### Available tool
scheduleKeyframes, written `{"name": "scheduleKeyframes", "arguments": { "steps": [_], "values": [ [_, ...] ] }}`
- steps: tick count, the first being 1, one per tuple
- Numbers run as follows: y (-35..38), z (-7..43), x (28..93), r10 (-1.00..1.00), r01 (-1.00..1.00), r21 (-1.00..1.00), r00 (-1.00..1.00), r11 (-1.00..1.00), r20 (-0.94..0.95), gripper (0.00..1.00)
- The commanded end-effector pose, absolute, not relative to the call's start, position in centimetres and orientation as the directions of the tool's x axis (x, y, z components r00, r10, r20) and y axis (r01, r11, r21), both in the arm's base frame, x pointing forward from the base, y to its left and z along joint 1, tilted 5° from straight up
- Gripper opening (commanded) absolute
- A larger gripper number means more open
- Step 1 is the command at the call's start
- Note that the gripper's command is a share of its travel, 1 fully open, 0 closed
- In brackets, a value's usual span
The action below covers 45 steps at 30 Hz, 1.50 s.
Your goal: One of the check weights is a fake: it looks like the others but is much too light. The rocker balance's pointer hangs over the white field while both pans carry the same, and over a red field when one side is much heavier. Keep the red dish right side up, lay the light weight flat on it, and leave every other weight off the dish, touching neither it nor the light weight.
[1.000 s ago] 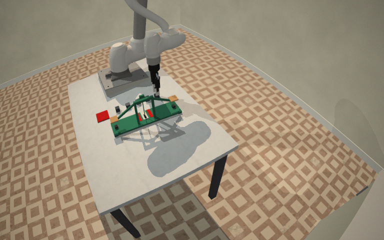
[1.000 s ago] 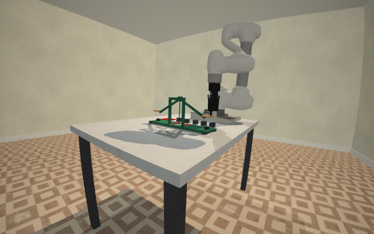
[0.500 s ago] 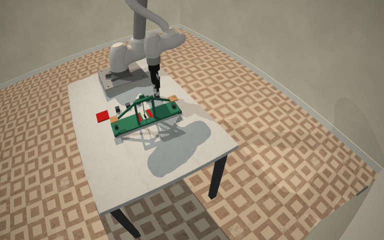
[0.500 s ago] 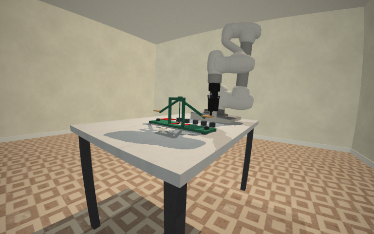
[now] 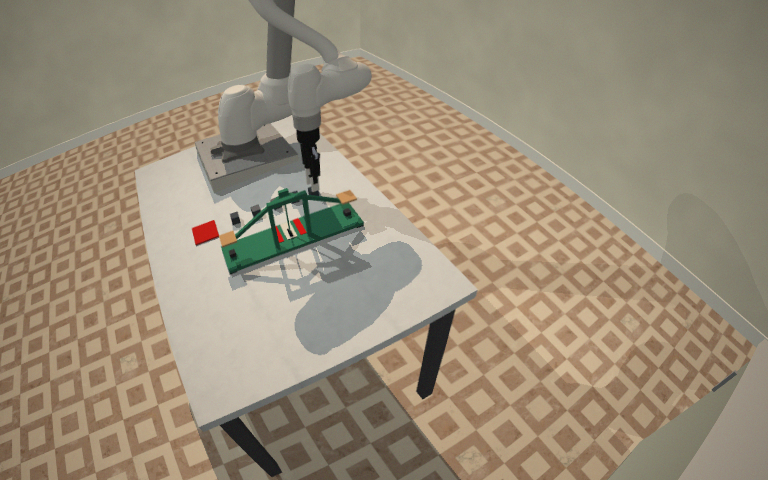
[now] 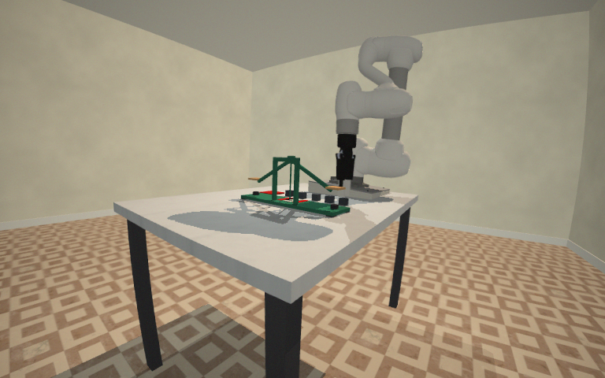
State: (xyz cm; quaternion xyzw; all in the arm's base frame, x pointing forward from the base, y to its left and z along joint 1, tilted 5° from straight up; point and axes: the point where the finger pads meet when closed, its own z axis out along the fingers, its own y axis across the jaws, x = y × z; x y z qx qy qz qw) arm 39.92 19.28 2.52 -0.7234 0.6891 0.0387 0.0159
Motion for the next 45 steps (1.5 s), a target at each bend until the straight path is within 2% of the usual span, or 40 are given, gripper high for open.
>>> {"name": "scheduleKeyframes", "arguments": {
  "steps": [1, 16, 45],
  "values": [
    [19.3, 2.5, 39.9, -0.996, -0.998, 0.03, 0.047, -0.05, -0.078, 0.35],
    [19.3, 2.4, 39.9, -0.996, -0.998, 0.03, 0.047, -0.05, -0.078, 0.35],
    [19.6, -1.0, 39.8, -0.996, -0.998, 0.03, 0.047, -0.05, -0.078, 0.35]
  ]
}}
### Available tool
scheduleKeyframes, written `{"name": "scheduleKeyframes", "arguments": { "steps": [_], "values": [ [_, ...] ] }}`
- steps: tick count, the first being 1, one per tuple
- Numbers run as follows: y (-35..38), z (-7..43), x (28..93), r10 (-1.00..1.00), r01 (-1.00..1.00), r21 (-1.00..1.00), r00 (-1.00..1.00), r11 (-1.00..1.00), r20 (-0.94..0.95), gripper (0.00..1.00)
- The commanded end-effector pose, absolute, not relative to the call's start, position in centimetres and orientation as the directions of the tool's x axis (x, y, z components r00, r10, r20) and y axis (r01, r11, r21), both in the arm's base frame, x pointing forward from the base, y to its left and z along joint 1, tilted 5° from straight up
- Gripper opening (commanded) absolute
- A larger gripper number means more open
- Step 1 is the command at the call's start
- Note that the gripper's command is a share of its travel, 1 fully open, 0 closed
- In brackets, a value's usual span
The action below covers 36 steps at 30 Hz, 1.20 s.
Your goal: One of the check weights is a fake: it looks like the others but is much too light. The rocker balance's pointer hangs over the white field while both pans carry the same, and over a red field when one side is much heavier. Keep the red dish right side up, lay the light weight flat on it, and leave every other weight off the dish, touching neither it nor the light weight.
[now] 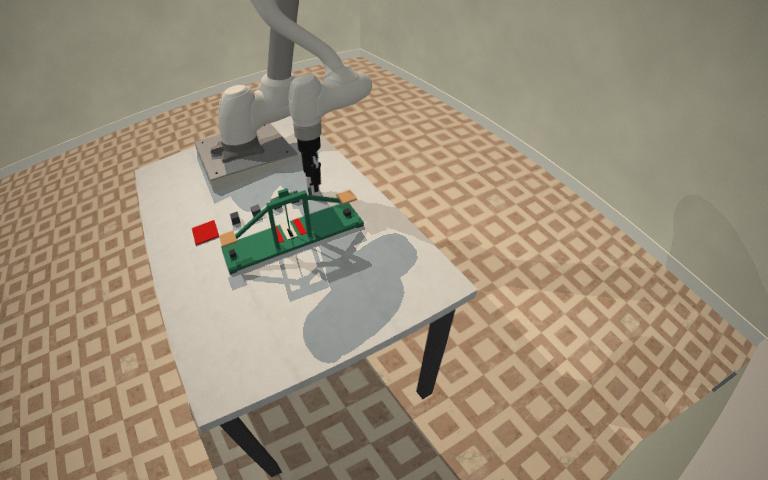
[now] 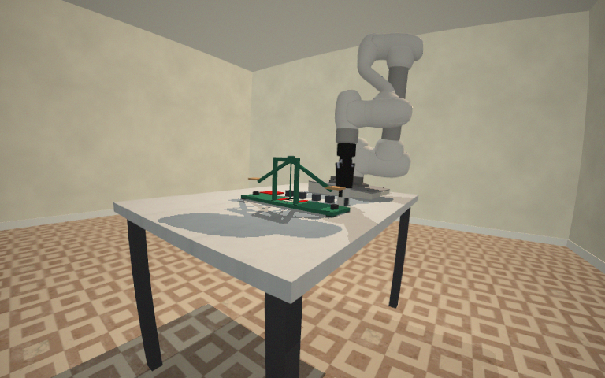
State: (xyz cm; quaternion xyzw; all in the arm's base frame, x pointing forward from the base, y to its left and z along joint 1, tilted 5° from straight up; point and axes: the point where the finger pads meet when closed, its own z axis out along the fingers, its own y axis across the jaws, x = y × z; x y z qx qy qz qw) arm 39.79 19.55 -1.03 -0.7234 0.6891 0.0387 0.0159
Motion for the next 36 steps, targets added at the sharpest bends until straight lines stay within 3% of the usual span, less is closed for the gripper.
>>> {"name": "scheduleKeyframes", "arguments": {
  "steps": [1, 34, 35, 36],
  "values": [
    [19.56, -1.05, 39.79, -0.996, -0.998, 0.03, 0.047, -0.05, -0.078, 0.35],
    [19.56, -1.05, 39.79, -0.996, -0.998, 0.03, 0.047, -0.05, -0.078, 0.35],
    [19.56, -1.05, 39.79, -0.996, -0.998, 0.03, 0.047, -0.05, -0.078, 0.24],
    [19.56, -1.05, 39.79, -0.996, -0.998, 0.03, 0.047, -0.05, -0.078, 0.24]
  ]
}}
